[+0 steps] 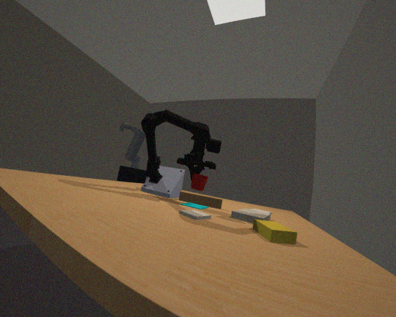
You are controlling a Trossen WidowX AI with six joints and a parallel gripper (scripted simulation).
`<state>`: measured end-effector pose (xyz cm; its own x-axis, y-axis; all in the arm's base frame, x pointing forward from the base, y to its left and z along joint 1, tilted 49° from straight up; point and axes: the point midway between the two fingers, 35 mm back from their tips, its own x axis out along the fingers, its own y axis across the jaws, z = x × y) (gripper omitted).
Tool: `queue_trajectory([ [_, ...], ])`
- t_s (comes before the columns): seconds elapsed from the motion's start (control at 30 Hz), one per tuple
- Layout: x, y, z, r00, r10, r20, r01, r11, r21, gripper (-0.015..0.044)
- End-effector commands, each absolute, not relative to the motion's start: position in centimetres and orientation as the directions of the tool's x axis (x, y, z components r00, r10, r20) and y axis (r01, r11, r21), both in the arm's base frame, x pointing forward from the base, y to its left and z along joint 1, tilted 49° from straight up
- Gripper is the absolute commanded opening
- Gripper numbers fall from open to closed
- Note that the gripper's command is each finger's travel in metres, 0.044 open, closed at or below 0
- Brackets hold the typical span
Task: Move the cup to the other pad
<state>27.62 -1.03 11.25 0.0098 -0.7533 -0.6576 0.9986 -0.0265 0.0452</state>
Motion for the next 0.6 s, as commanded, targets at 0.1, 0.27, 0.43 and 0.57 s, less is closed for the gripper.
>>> queue_trajectory([
  [0.1,27.8,-1.5,11.4,0.017,-0.755,-0.656,0.999,-0.02,0.049,0.0],
  [0.27,27.8,-2.0,10.9,0.017,-0.755,-0.656,0.999,-0.02,0.049,0.0],
  [0.43,27.8,-2.5,10.5,0.017,-0.755,-0.656,0.999,-0.02,0.049,0.0],
  [0.57,27.9,-2.9,10.2,0.017,-0.755,-0.656,0.999,-0.02,0.049,0.0],
])
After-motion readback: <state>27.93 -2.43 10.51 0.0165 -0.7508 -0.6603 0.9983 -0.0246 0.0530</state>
